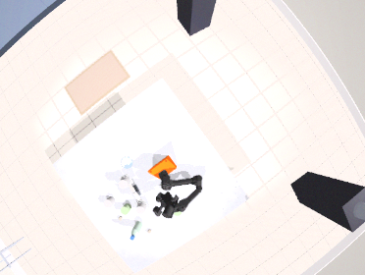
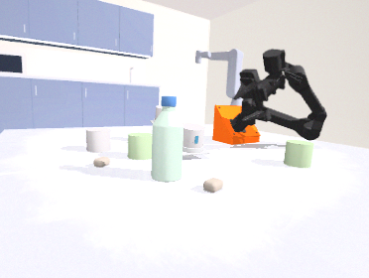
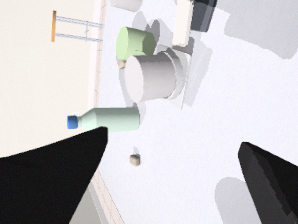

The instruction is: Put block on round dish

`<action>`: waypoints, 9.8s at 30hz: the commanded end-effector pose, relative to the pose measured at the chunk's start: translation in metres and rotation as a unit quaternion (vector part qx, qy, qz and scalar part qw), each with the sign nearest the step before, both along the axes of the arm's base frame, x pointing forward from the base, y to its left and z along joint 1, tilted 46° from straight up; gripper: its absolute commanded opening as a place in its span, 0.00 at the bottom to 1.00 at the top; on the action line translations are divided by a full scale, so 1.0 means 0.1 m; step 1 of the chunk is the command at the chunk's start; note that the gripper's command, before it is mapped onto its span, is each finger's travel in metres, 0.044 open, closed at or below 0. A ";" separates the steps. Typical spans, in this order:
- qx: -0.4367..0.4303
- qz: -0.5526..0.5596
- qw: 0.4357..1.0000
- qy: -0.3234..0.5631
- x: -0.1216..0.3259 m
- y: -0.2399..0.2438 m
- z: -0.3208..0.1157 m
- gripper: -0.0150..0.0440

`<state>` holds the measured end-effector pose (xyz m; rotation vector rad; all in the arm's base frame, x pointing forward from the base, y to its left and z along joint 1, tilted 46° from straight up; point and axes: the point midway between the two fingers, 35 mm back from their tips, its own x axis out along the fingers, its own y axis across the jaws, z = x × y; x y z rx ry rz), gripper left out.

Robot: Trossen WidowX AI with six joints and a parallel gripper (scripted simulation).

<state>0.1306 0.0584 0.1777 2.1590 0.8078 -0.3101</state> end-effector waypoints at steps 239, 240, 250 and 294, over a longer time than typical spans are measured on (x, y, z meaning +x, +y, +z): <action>-0.412 0.671 0.088 -0.610 1.98 0.21 -0.31 0.25; -0.412 0.671 0.088 -0.610 1.98 0.20 -0.30 0.25; -0.417 0.670 0.091 -0.607 1.99 0.11 -0.21 0.25; -0.438 0.667 0.104 -0.594 1.94 -0.30 0.19 0.25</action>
